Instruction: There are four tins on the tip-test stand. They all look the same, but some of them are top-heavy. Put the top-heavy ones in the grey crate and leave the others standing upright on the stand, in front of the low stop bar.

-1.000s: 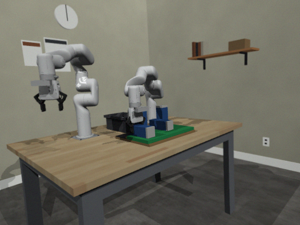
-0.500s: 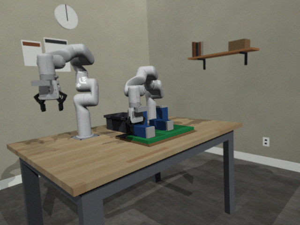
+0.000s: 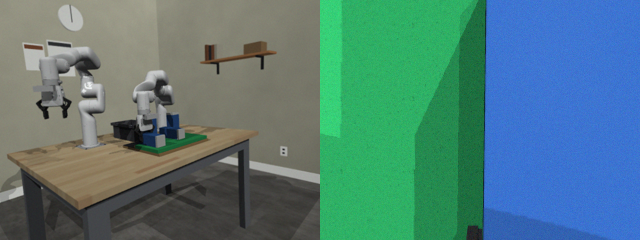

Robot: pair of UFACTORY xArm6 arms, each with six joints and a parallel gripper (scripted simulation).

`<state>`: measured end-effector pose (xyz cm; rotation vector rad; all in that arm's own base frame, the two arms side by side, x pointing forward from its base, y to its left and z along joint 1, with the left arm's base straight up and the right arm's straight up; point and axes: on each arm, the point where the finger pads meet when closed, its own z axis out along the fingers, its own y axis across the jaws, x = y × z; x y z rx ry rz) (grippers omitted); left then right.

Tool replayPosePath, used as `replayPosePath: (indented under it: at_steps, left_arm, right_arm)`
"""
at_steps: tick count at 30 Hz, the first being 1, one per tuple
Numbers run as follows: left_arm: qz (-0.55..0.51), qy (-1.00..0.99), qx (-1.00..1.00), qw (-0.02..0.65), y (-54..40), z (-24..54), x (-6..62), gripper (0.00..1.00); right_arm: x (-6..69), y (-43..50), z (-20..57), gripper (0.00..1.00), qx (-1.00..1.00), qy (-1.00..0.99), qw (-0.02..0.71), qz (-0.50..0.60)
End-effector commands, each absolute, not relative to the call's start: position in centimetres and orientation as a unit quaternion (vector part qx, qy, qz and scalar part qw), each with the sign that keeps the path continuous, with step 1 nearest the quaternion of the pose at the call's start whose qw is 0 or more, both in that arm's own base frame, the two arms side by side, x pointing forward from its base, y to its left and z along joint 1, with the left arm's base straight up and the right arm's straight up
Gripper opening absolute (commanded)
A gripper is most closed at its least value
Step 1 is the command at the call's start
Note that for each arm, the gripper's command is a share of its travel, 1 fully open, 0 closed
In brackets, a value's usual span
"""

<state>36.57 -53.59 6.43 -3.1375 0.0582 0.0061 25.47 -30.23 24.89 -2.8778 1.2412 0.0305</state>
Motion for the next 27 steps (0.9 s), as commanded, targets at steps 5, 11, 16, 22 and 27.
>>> replayPosePath:
  at_steps: [5,11,16,22,27]
  left_arm:
    - [0.0,0.018,-1.0,-0.001,-53.7,6.7,36.7,0.0]
    - [0.0,0.019,-1.0,-0.001,-53.7,6.7,36.7,0.0]
    - [0.0,0.019,-1.0,-0.001,-53.7,6.7,36.7,0.0]
    - [0.0,0.019,-1.0,-0.001,-53.7,6.7,36.7,0.0]
    - [0.0,0.018,-1.0,-0.001,-53.7,7.7,36.7,0.0]
  right_arm:
    - [25.5,-30.3,25.0,1.0,-0.918,0.396,0.003,0.008]
    - [25.5,-30.3,25.0,1.0,-0.918,0.396,0.003,0.008]
    - [25.5,-30.3,25.0,1.0,-0.918,0.396,0.003,0.008]
    - [25.5,-30.3,25.0,1.0,-0.918,0.396,0.003,0.008]
    - [25.5,-30.3,25.0,1.0,-0.918,0.396,0.003,0.008]
